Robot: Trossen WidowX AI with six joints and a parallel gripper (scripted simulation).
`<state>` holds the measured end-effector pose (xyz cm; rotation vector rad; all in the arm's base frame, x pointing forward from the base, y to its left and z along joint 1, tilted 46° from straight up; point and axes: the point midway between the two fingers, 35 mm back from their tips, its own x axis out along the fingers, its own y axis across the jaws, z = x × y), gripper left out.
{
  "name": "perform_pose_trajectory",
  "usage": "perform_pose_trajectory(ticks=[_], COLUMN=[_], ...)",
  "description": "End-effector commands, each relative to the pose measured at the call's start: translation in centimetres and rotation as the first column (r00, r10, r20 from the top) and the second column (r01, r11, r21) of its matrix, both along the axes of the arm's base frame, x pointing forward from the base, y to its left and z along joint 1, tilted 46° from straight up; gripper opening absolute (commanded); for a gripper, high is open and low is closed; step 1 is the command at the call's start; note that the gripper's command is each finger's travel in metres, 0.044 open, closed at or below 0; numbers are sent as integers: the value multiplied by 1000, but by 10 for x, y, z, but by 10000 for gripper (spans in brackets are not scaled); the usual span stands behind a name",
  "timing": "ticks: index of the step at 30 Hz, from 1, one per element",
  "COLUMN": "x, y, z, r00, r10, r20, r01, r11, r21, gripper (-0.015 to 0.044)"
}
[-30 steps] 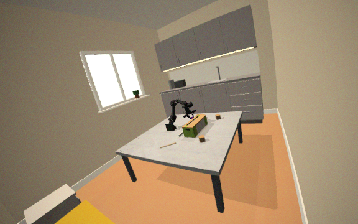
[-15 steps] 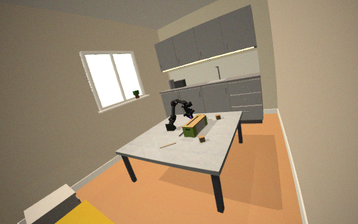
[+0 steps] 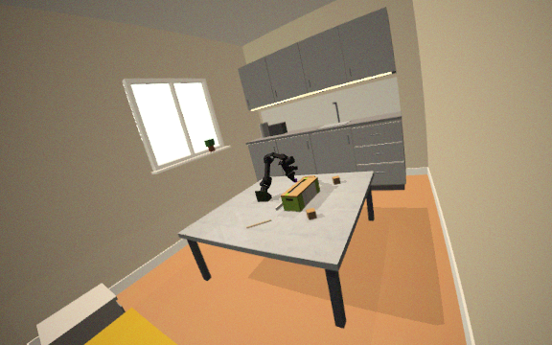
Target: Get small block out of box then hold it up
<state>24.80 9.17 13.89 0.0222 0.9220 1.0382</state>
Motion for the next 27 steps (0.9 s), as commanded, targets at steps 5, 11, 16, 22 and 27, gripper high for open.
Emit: perform_pose_trajectory(ticks=[5, 11, 16, 22, 27], x=[-2, -4, -6, -8, -9], y=[-6, -11, -14, -19, -22], z=[2, 4, 5, 7, 9], r00=[943, 833, 702, 506, 320], r10=[-199, -318, -391, -445, -457], r20=[-265, -453, -595, -739, -830], r01=[220, 379, 500, 625, 705], r11=[974, 924, 866, 780, 700], r21=[52, 49, 21, -41, -113], gripper=[0, 0, 0, 0, 0])
